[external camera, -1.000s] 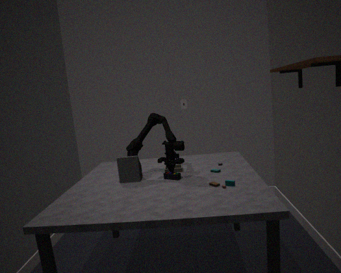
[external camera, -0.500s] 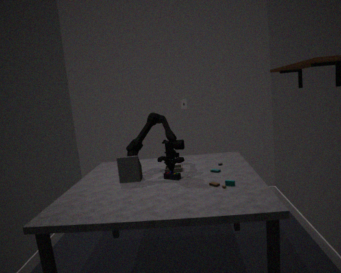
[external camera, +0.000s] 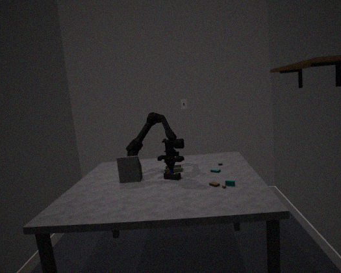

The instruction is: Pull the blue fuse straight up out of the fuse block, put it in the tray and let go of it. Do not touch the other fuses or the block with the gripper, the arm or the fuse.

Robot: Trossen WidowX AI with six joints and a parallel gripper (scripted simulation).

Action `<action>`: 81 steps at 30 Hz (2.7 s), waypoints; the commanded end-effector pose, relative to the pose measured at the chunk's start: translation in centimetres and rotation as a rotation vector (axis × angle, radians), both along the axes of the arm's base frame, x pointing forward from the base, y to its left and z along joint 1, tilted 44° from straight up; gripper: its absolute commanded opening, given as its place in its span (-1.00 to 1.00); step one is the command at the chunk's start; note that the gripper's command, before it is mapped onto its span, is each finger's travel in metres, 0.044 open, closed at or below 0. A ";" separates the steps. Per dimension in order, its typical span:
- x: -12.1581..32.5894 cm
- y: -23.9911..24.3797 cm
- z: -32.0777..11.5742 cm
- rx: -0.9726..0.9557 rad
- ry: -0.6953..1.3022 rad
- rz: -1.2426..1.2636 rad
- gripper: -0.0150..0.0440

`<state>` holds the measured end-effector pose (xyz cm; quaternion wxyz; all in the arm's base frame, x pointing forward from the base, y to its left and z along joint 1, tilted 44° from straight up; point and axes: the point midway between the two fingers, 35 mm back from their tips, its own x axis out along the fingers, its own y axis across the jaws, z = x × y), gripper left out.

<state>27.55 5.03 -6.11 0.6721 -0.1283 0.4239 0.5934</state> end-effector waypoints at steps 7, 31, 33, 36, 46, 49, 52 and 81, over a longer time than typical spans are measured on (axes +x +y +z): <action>0.0 -0.4 0.4 -0.003 -0.002 0.004 -0.49; 0.1 -1.8 1.8 -0.003 -0.002 0.003 -0.49; 0.2 -2.0 2.0 -0.003 -0.002 0.003 -0.49; 0.2 -2.3 2.4 -0.003 -0.002 0.003 -0.49; 0.9 -0.4 4.6 -0.017 -0.001 0.002 -0.49; 1.2 1.0 6.0 -0.023 -0.002 0.001 -0.49; 1.4 2.6 7.4 -0.027 -0.003 0.000 -0.49; -1.3 12.5 16.1 0.007 -0.001 0.003 -0.49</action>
